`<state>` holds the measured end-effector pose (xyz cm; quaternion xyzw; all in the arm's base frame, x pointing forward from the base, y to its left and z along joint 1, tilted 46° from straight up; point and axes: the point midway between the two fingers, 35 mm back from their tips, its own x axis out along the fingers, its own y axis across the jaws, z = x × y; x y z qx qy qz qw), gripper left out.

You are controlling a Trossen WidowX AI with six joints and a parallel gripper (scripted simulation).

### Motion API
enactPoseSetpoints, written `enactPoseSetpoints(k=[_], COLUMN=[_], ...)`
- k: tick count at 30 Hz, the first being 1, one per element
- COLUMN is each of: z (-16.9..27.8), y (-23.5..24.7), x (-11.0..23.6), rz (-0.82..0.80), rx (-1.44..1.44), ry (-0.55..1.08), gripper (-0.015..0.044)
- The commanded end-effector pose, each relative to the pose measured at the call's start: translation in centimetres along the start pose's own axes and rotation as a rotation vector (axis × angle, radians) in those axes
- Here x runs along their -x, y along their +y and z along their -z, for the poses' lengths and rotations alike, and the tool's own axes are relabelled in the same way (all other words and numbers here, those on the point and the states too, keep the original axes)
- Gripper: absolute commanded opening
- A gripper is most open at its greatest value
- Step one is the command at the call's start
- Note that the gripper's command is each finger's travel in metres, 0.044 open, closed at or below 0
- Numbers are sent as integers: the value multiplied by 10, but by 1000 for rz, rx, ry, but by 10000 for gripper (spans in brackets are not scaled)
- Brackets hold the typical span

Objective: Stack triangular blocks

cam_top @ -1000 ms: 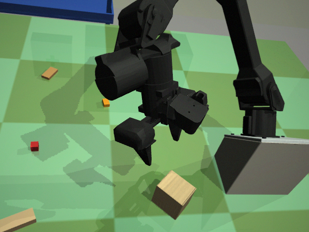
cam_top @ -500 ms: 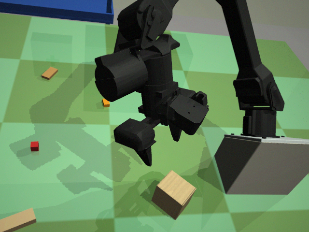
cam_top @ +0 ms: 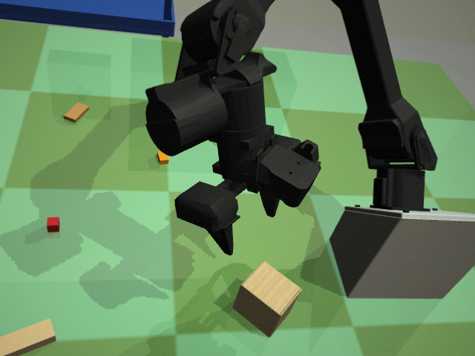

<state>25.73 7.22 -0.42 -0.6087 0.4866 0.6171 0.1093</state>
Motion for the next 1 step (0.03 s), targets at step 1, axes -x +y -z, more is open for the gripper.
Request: enactPoseSetpoints(k=[1], z=[0], y=[1], x=[-1], rz=[-2], rx=[4], ry=[0], gripper=[440])
